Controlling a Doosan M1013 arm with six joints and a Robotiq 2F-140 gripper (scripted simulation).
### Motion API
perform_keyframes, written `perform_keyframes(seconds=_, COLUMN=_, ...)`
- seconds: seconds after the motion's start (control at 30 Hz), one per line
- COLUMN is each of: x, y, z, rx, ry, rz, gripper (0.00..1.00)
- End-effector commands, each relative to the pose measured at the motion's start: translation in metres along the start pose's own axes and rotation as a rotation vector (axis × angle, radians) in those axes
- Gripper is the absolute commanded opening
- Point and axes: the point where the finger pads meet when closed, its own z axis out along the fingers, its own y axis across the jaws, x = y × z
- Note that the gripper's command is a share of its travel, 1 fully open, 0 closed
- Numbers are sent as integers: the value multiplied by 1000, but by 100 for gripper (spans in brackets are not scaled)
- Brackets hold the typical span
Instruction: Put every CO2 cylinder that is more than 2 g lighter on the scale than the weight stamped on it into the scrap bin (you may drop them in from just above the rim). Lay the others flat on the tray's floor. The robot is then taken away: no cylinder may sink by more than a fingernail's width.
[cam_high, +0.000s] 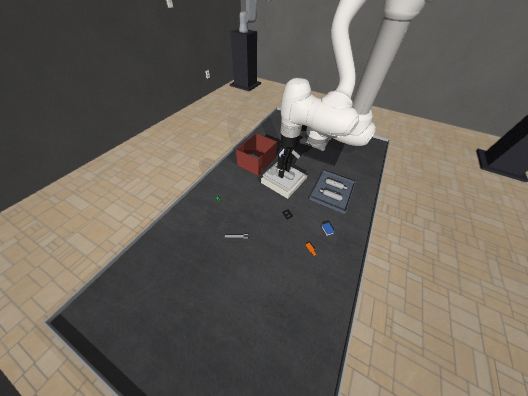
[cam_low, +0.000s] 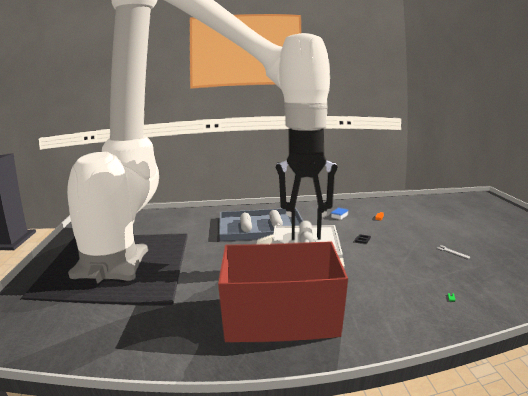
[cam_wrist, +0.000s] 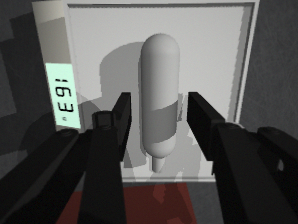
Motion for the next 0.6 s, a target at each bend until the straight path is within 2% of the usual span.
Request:
perform_keyframes(seconds=0.0, x=0, y=1, z=-4, rx=-1, ry=0, rz=0, gripper=40)
perform_keyframes(seconds=0.13, x=0, y=1, z=-17, rx=-1, ry=1, rz=0, gripper=40)
perform_keyframes(seconds=0.33, x=0, y=1, z=-52, rx=-1, ry=1, rz=0, gripper=40)
perform_keyframes(seconds=0.4, x=0, y=1, z=-52, rx=-1, ry=1, rz=0, gripper=40)
perform_keyframes(seconds=0.57, x=0, y=1, z=-84, rx=-1, ry=1, rz=0, gripper=40)
